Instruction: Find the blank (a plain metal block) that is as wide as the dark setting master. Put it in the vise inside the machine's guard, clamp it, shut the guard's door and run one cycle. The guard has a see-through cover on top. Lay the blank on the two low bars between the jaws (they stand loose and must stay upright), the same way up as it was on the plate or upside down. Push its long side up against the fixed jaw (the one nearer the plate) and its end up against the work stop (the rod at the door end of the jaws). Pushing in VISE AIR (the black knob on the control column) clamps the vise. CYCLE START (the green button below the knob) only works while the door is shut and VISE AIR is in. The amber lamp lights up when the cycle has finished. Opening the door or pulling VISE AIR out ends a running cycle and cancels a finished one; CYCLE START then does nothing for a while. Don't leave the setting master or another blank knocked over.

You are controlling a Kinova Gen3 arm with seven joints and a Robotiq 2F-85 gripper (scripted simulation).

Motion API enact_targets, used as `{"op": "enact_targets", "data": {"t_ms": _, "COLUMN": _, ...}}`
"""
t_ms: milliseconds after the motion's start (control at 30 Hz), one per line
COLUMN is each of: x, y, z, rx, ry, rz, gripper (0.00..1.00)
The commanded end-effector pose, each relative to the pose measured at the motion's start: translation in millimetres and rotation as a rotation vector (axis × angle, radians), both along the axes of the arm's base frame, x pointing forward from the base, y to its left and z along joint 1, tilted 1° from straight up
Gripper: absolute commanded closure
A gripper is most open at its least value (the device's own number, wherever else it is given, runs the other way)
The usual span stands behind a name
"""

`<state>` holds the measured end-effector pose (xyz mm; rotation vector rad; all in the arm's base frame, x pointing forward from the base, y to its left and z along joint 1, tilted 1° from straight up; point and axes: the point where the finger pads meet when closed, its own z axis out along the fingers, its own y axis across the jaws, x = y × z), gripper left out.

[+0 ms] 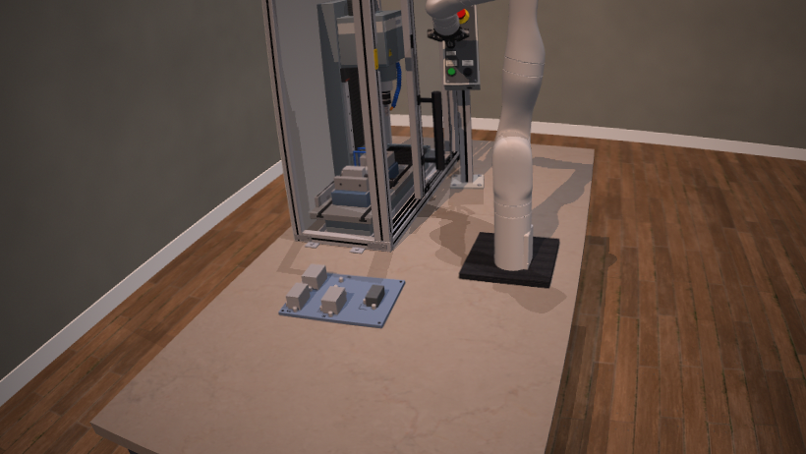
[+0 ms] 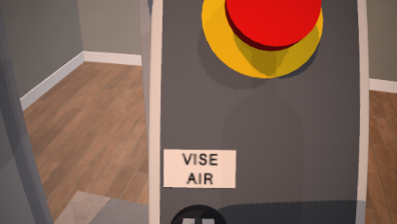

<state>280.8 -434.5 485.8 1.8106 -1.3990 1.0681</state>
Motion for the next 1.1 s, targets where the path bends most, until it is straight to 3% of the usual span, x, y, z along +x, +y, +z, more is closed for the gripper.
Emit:
{"op": "enact_targets", "data": {"t_ms": 0, "x": 0, "y": -1, "z": 0.2, "rx": -0.001, "ry": -0.001, "rz": 0.0, "gripper": 0.9}}
{"op": "enact_targets", "data": {"t_ms": 333, "x": 0, "y": -1, "z": 0.2, "rx": -0.001, "ry": -0.001, "rz": 0.0, "gripper": 0.9}}
{"op": "enact_targets", "data": {"t_ms": 500, "x": -7, "y": 24, "z": 14.9, "rx": -0.001, "ry": -0.001, "rz": 0.0, "gripper": 0.9}}
{"op": "enact_targets", "data": {"t_ms": 900, "x": -7, "y": 24, "z": 14.9, "rx": -0.001, "ry": -0.001, "rz": 0.0, "gripper": 0.9}}
{"op": "enact_targets", "data": {"t_ms": 1067, "x": -14, "y": 50, "z": 29.6, "rx": -0.001, "ry": -0.001, "rz": 0.0, "gripper": 0.9}}
